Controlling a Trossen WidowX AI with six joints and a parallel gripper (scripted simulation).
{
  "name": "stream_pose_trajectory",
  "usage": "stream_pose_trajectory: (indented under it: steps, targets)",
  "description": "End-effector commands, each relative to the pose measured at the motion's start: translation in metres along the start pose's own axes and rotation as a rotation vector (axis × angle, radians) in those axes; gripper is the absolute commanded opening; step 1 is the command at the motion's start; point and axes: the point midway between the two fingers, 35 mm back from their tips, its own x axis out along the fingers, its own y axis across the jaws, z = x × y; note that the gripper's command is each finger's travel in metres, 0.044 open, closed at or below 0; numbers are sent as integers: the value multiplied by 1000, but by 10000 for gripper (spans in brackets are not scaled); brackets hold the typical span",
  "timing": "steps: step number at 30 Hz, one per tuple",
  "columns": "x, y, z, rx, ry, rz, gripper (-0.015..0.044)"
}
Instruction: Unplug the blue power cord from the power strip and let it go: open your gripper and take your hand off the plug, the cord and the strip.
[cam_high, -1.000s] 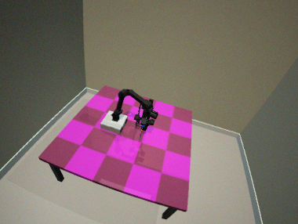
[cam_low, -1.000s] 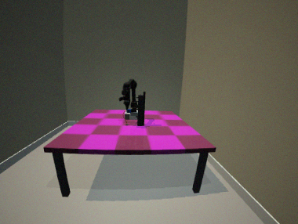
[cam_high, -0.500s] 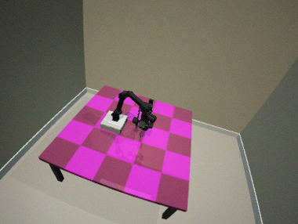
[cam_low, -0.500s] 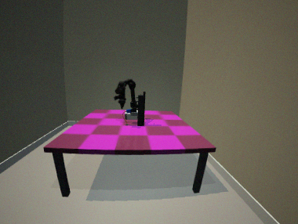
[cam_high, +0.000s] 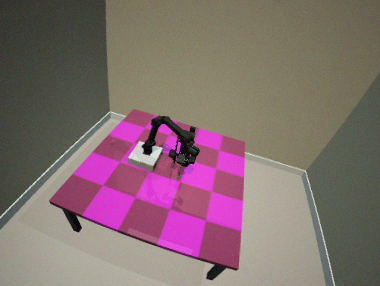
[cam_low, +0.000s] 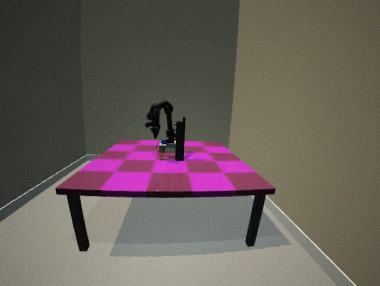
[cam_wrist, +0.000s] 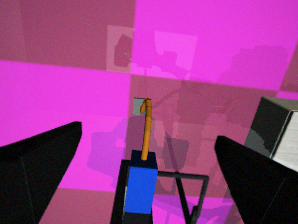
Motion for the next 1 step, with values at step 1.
stream_pose_trajectory:
  steps: [1]
  targets:
    - [0,0,0,-6,-1,-2,440]
